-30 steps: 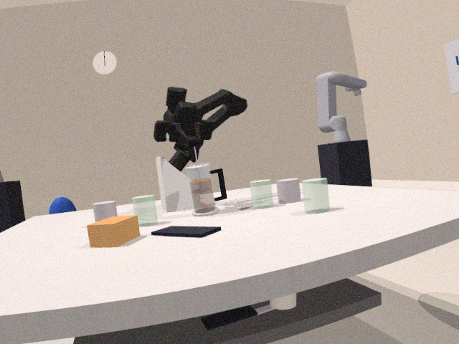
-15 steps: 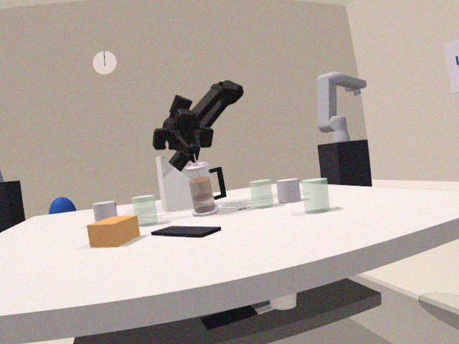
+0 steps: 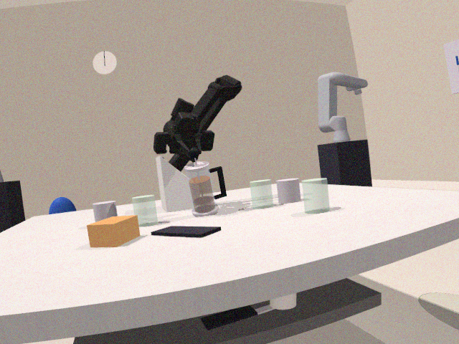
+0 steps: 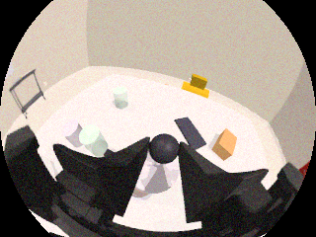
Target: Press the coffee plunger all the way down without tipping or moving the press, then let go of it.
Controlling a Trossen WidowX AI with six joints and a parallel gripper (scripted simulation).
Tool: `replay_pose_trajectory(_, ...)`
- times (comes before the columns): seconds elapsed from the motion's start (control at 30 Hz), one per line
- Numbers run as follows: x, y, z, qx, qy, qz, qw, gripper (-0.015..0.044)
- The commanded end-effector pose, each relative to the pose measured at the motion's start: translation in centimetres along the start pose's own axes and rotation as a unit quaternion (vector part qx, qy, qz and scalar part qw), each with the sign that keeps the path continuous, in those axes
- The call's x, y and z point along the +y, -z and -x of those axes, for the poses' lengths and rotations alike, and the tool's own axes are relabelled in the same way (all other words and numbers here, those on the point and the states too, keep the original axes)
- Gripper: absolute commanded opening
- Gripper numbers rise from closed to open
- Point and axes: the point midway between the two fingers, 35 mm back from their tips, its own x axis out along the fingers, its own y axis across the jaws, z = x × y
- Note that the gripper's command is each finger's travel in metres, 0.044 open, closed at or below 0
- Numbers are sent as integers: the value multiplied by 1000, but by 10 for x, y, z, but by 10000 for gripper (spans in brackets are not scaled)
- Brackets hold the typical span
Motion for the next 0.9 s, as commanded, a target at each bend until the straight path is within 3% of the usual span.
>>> replay_pose_trajectory(0.0,1,8,-3,13,-5,-17,1000,123)
replay_pose_trajectory(0.87,-2,6,-5,13,-5,-17,1000,123)
